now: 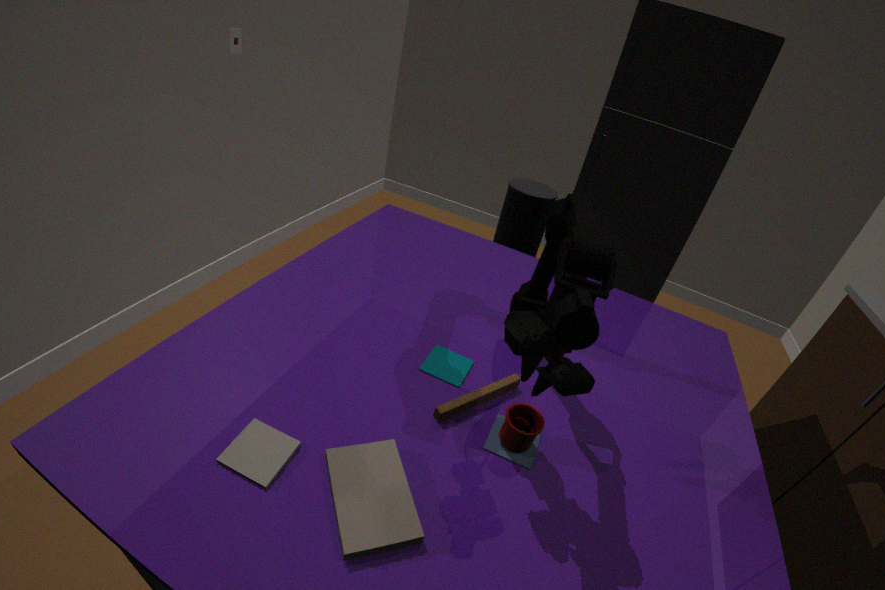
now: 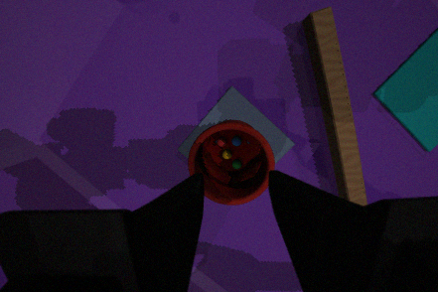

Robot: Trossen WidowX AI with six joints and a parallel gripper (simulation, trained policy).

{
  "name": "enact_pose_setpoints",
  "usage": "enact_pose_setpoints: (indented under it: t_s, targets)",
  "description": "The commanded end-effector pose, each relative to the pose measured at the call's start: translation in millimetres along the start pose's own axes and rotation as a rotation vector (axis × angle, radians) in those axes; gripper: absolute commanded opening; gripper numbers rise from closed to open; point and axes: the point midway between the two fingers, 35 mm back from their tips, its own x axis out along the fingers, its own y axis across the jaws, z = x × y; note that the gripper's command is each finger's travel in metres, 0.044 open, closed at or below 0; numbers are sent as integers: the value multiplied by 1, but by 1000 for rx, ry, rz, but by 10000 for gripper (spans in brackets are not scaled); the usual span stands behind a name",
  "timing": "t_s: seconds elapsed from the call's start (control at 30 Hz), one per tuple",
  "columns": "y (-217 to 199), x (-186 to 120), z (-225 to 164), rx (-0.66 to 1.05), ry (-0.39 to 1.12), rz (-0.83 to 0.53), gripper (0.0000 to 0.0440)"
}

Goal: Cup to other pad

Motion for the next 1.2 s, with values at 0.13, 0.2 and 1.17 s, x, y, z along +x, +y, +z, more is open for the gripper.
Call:
enact_pose_setpoints:
  t_s: [0.13,0.2,1.17]
  targets:
    - [-8,26,-5,9,40,-111,171]
    - [-10,32,-6,11,47,-130,173]
    - [-29,122,-22,-42,111,-275,192]
